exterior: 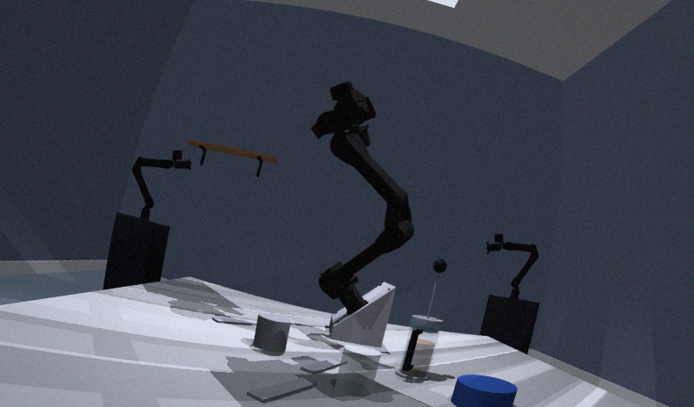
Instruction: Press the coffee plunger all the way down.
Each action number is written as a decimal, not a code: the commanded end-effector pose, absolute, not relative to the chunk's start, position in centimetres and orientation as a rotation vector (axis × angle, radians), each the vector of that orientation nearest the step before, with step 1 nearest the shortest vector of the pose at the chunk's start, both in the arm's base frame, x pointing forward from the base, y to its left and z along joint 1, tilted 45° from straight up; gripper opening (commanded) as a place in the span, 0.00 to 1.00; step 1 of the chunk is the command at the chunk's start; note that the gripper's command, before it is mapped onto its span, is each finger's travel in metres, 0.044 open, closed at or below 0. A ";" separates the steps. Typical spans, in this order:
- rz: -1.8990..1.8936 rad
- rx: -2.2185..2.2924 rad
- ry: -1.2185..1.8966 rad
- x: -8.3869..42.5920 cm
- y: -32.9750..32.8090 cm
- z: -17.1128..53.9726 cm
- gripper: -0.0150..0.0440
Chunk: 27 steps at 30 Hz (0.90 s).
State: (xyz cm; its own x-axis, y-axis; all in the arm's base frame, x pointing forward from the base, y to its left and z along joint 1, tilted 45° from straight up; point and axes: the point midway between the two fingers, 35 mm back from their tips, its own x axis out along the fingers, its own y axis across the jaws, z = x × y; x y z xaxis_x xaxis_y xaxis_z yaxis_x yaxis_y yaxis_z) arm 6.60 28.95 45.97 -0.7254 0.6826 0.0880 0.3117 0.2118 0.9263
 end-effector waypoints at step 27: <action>2.061 0.978 2.256 -2.6 22.4 53.9 1.00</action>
